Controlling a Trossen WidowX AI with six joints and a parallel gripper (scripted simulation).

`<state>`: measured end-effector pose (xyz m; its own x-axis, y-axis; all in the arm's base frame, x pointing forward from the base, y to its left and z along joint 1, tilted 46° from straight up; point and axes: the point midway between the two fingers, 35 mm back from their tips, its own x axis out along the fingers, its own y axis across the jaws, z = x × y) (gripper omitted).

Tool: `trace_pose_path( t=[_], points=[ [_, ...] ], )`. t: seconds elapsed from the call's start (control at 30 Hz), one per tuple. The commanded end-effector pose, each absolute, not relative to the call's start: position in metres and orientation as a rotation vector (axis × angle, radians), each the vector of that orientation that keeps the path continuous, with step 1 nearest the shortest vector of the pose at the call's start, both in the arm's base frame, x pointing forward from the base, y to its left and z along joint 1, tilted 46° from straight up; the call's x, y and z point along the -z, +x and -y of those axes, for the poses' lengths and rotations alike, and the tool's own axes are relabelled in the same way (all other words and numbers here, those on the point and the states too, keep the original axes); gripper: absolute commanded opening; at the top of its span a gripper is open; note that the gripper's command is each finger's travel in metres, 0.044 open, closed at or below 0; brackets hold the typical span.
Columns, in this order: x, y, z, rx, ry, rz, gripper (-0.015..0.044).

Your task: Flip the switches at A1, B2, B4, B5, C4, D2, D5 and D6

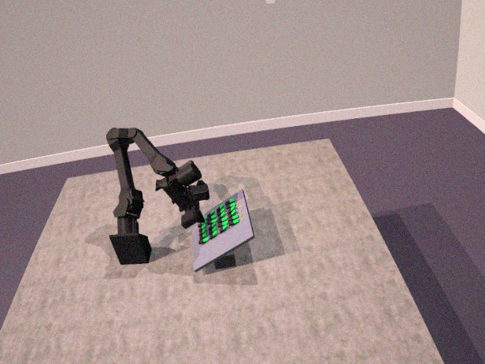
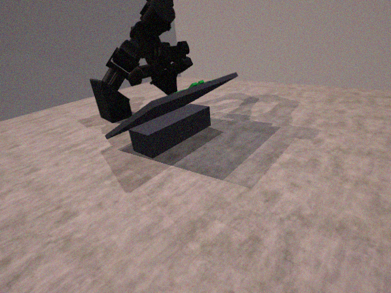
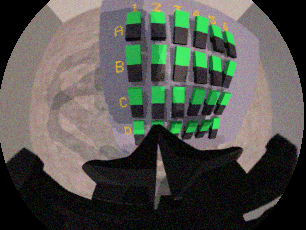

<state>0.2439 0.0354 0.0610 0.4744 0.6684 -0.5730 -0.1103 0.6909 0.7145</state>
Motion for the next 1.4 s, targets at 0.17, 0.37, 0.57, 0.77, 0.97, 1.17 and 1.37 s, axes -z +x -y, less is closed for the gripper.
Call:
trace_pose_path(
  t=[0.17, 0.37, 0.57, 0.77, 0.97, 1.17, 1.37],
  points=[
    [-0.063, 0.242, -0.031, -0.517, 0.660, -0.970, 0.0000],
    [-0.091, 0.214, 0.005, -0.503, 0.667, -0.956, 0.0000],
    [-0.095, 0.211, 0.008, -0.503, 0.670, -0.951, 0.0000],
    [-0.082, 0.215, 0.023, -0.500, 0.667, -0.953, 0.0000],
    [-0.047, 0.218, 0.055, -0.501, 0.666, -0.951, 0.0000],
    [-0.045, 0.219, 0.055, -0.502, 0.665, -0.952, 0.0000],
    [-0.027, 0.236, 0.033, -0.512, 0.661, -0.973, 0.0000]
  ],
)
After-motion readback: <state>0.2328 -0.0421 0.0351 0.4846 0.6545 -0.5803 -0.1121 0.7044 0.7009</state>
